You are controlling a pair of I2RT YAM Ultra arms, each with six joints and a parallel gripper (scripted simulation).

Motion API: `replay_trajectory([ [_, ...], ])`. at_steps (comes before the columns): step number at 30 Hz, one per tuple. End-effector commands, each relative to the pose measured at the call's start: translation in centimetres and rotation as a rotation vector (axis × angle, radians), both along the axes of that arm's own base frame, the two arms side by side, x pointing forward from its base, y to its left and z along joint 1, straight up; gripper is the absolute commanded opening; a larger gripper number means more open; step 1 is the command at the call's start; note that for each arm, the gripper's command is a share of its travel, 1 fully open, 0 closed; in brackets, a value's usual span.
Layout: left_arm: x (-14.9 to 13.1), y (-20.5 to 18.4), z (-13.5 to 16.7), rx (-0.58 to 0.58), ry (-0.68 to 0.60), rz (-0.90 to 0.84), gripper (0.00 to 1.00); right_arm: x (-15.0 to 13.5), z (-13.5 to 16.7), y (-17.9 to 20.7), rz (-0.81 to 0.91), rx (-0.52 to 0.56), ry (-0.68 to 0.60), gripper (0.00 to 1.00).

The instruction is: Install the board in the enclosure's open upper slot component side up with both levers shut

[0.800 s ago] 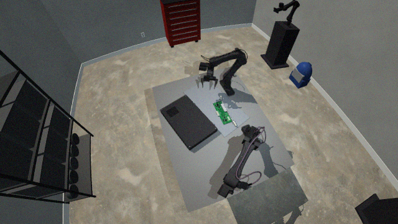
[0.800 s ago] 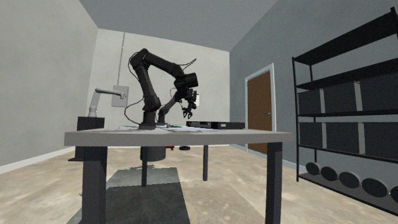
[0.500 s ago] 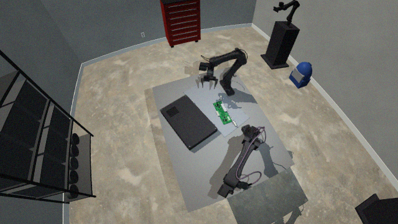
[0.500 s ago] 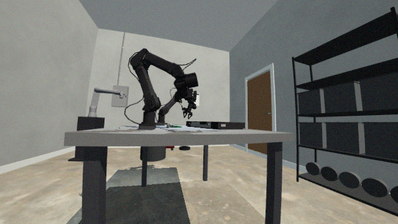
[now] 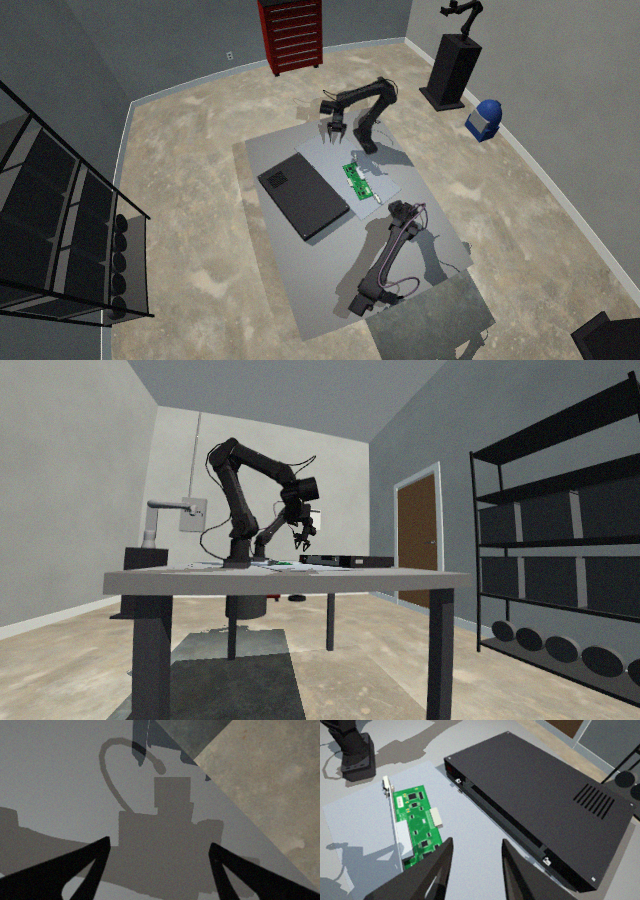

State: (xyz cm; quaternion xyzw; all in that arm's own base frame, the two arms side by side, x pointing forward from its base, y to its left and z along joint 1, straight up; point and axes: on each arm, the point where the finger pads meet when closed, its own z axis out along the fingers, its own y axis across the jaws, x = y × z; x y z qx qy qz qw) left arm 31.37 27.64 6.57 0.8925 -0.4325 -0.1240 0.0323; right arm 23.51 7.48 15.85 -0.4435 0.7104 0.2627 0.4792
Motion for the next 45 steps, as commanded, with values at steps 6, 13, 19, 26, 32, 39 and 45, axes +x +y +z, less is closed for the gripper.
replay_trajectory([
  [6, 3.8, -9.0, 7.2, 0.007, -0.120, -0.434, 1.00, -0.4, -2.9, 2.2, 0.074, -0.087, 0.120, 0.47],
  [13, 4.3, -15.2, 10.7, 0.003, -0.176, -0.728, 1.00, -0.8, -4.6, 3.5, 0.115, -0.164, 0.182, 0.47],
  [19, 3.0, -22.3, 14.4, 0.010, -0.246, -1.049, 1.00, -1.5, -6.3, 5.4, 0.176, -0.243, 0.233, 0.47],
  [26, 0.2, -28.4, 17.3, 0.015, -0.313, -1.384, 1.00, -2.2, -7.9, 6.9, 0.213, -0.333, 0.270, 0.47],
  [32, -3.4, -32.8, 19.3, 0.026, -0.378, -1.668, 1.00, -2.9, -9.1, 8.2, 0.248, -0.401, 0.288, 0.47],
  [39, -8.6, -36.7, 21.0, 0.045, -0.464, -2.034, 1.00, -3.7, -10.3, 9.5, 0.269, -0.483, 0.296, 0.47],
  [45, -11.4, -38.2, 21.7, 0.079, -0.525, -2.244, 1.00, -3.9, -11.0, 10.1, 0.271, -0.528, 0.294, 0.47],
])
